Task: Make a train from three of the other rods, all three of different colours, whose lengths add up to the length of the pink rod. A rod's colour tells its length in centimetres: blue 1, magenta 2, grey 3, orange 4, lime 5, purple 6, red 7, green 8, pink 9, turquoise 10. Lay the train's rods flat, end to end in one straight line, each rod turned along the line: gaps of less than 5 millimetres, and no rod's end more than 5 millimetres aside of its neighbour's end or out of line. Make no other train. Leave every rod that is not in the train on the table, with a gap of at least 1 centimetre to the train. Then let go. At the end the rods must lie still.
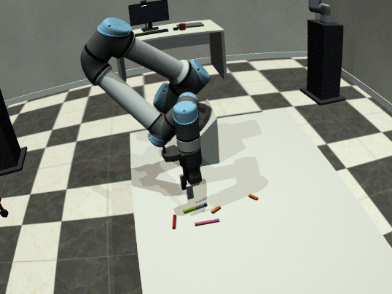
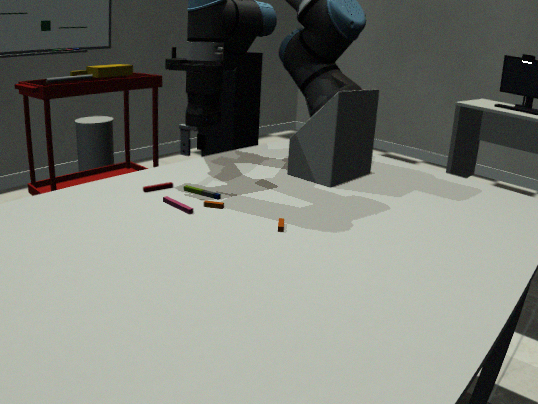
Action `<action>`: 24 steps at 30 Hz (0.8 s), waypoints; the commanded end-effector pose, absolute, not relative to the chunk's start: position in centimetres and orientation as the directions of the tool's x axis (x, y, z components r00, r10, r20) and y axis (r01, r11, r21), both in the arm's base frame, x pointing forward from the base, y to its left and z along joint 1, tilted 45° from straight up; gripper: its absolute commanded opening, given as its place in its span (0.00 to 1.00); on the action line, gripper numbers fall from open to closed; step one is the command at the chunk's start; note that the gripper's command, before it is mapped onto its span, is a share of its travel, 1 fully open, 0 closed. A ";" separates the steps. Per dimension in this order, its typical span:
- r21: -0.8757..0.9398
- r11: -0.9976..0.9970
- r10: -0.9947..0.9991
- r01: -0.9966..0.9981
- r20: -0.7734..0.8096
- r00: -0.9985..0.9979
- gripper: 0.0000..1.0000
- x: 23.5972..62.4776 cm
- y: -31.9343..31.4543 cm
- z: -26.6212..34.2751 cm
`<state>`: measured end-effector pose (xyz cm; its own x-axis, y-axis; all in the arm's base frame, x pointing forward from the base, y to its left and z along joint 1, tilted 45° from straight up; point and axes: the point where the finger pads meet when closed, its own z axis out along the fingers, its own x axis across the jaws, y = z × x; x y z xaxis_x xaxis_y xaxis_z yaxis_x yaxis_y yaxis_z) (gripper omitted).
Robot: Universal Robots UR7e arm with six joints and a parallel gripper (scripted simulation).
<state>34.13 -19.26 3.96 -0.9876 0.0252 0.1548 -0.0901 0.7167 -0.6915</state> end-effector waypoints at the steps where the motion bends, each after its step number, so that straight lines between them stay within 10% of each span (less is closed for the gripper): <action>1: -0.692 0.716 0.025 -0.090 0.154 -0.988 1.00 34.2 -19.2 4.0; 24: -0.692 0.716 0.025 -0.090 0.154 -0.988 1.00 34.5 -17.2 6.1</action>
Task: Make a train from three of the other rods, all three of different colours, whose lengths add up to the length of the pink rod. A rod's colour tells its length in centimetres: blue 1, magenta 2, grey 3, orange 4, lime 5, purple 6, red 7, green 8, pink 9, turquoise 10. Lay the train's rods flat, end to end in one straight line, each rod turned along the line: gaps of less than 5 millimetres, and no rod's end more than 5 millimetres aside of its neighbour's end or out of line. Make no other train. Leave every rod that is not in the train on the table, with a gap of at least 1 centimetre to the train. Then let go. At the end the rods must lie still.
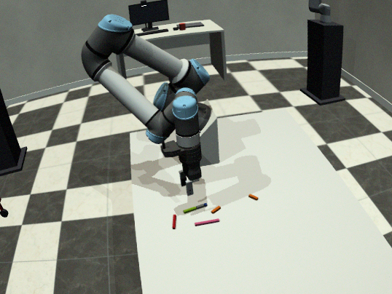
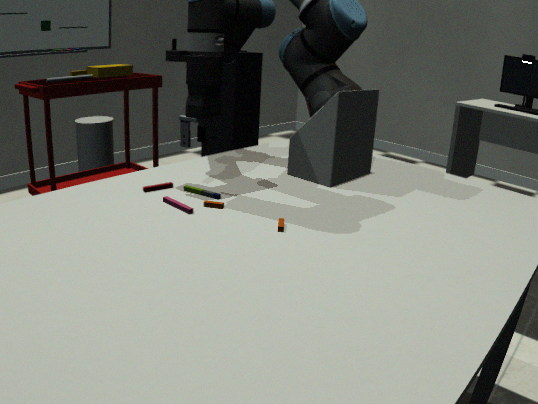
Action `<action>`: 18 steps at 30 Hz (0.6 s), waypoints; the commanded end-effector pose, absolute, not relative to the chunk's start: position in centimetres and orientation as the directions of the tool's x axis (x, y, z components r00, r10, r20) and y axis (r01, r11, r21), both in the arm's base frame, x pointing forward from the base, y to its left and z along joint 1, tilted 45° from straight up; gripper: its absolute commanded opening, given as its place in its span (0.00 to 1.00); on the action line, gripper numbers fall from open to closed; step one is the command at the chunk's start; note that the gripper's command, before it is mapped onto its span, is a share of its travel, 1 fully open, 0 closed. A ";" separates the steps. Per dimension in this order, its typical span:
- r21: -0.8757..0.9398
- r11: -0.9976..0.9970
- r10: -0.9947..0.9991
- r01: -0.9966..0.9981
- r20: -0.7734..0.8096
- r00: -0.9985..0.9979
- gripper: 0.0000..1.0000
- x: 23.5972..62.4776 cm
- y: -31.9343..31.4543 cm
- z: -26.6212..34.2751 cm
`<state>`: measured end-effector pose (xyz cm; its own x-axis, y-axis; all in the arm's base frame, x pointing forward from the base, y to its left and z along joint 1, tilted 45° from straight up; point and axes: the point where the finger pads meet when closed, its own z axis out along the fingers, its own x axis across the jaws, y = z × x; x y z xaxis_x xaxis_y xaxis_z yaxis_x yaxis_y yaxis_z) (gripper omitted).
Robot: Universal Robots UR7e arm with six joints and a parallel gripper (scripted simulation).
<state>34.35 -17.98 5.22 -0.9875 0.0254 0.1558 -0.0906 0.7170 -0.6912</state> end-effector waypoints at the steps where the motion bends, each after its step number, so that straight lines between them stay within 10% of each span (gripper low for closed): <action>1: -0.692 0.716 0.025 -0.090 0.154 -0.988 1.00 34.6 -16.9 6.3; 18: -0.692 0.716 0.025 -0.090 0.154 -0.988 1.00 35.2 -13.4 9.9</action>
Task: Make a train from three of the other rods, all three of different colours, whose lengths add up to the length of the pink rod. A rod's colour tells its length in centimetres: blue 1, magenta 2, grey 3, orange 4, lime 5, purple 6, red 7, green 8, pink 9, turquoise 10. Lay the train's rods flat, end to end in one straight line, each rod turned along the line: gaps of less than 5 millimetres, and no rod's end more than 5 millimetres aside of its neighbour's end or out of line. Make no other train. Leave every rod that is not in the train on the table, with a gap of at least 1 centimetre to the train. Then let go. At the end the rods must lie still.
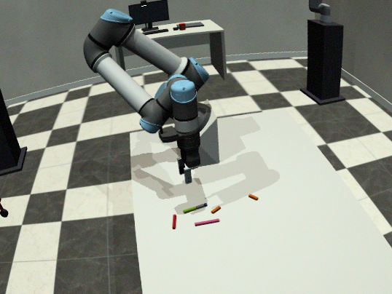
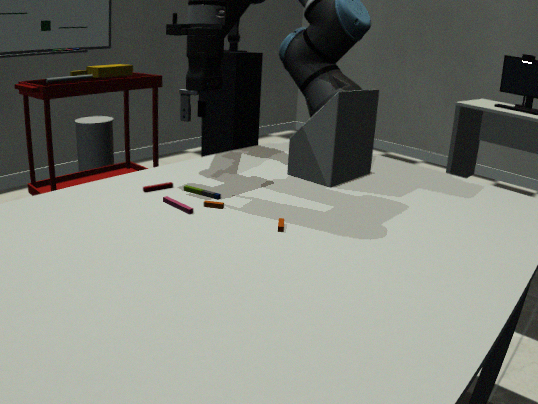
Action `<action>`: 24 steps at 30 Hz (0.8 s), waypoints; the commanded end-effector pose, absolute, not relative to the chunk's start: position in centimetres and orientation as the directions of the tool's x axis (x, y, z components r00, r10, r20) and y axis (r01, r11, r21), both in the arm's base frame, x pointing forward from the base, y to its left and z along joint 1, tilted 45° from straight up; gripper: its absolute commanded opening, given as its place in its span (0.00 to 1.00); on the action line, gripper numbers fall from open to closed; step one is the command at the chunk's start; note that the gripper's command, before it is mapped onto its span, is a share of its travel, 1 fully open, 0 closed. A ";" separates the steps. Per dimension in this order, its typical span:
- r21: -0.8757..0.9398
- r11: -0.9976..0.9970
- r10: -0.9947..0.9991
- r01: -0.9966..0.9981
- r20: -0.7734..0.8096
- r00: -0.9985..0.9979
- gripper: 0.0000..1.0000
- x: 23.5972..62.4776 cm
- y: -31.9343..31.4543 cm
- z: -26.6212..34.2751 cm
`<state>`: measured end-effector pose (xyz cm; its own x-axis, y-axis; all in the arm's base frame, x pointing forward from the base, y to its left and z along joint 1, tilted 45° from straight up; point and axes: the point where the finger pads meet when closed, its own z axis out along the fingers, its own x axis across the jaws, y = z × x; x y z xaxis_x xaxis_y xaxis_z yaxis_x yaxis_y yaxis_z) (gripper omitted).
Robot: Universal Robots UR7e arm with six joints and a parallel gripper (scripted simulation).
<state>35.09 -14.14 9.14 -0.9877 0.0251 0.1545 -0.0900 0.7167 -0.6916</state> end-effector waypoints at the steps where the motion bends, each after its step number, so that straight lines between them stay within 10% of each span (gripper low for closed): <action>1: -0.692 0.716 0.025 -0.090 0.154 -0.988 1.00 35.2 -13.3 10.0; 24: -0.692 0.716 0.025 -0.090 0.154 -0.988 1.00 35.3 -12.9 10.4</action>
